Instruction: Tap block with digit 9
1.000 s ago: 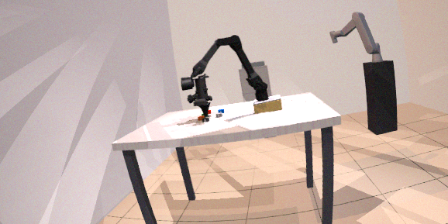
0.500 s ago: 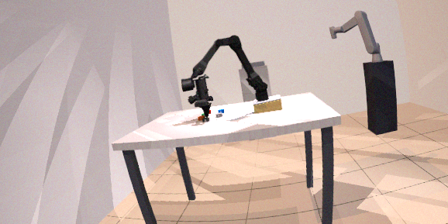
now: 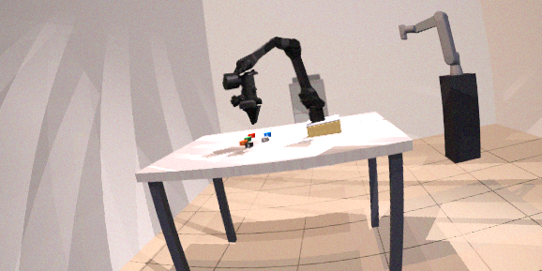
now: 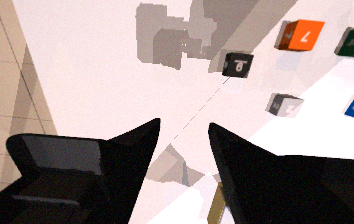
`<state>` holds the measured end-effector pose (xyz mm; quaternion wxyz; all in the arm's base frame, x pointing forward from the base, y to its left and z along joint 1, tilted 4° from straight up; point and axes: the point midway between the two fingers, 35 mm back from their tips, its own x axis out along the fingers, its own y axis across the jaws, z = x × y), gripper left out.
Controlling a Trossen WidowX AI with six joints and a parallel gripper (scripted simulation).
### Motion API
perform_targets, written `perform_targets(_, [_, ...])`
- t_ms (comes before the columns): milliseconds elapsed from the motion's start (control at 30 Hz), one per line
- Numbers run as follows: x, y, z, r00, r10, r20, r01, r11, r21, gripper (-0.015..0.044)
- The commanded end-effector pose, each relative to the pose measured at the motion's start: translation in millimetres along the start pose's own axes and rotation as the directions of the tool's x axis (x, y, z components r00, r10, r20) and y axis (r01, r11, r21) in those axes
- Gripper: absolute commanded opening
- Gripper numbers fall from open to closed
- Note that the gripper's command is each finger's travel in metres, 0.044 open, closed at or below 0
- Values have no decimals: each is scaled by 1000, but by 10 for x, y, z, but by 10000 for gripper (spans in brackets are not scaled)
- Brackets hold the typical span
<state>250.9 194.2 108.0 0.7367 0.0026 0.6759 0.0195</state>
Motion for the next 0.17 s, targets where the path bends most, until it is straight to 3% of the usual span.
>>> perform_targets(0, [-182,94,-167,1000,-11,-3,11,1000,16,335])
perform_targets(67, [-182,94,-167,1000,-11,-3,11,1000,16,387])
perform_targets(133, [-182,94,-167,1000,-11,-3,11,1000,16,400])
